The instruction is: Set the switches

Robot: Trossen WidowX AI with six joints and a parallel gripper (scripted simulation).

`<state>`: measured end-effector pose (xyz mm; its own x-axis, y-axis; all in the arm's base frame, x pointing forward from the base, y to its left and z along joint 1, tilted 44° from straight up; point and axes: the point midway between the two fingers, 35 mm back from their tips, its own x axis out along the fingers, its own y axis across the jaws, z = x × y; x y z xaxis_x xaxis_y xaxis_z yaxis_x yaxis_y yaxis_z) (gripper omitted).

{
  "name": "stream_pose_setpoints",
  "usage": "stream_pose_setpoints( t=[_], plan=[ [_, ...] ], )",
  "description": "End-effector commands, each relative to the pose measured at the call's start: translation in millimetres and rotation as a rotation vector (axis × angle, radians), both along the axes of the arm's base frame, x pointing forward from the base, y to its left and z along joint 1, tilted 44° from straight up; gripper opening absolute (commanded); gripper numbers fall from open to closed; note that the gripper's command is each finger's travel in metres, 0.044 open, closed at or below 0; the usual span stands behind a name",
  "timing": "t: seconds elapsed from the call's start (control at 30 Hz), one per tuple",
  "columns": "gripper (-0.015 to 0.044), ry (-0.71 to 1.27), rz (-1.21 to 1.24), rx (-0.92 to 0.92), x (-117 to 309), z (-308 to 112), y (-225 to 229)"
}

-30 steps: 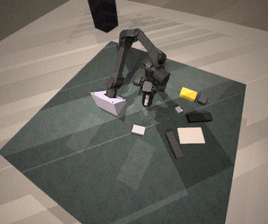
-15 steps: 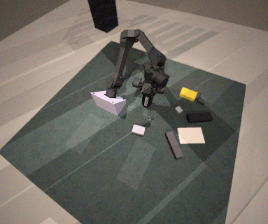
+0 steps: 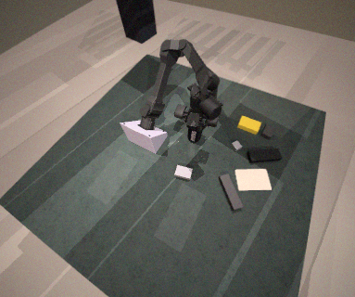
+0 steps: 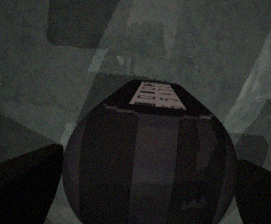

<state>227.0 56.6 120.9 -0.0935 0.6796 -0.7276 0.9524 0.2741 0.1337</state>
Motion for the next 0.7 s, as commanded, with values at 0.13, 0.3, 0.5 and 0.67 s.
stream_pose_setpoints(
  t=[0.13,0.3,0.5,0.67],
  plan=[
    [0.0338,0.017,0.019,-0.003,-2,-10,-1],
    [0.0338,0.017,0.019,-0.003,-1,-13,-4],
    [0.0338,0.017,0.019,-0.003,1,-17,-6],
    [0.0338,0.017,0.019,-0.003,2,-20,-9]
  ],
)
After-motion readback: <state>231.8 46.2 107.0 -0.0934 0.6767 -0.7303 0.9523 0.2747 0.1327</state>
